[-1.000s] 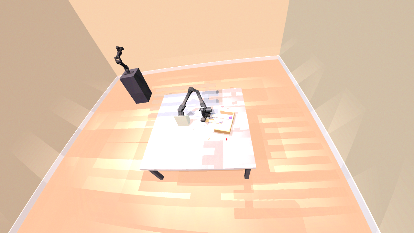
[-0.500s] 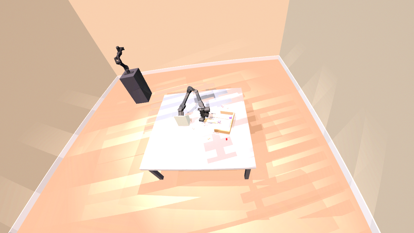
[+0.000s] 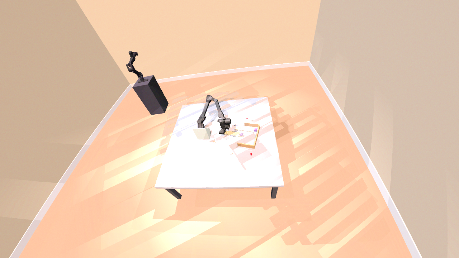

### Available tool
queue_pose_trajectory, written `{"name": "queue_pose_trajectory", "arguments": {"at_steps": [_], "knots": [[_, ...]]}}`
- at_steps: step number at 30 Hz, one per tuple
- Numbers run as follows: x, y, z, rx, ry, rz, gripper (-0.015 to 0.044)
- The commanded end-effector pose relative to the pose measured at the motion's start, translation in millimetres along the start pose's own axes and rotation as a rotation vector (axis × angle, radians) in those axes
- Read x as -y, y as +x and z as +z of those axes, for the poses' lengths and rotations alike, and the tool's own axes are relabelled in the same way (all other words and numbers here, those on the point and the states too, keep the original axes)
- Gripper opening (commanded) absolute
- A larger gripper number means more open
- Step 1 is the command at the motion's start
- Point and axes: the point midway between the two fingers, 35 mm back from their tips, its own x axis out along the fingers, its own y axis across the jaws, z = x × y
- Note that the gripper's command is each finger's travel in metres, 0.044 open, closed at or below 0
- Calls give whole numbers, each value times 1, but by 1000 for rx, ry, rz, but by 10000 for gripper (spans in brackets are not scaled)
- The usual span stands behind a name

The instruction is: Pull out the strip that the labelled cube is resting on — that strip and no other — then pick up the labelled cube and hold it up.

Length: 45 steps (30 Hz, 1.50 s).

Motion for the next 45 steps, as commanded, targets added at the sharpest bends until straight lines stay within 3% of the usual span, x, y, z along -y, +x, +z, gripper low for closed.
{"name": "queue_pose_trajectory", "arguments": {"at_steps": [1,45], "knots": [[1,4,-14,-23,13,-1,0],[1,3,-57,-25,15,-1,0]]}}
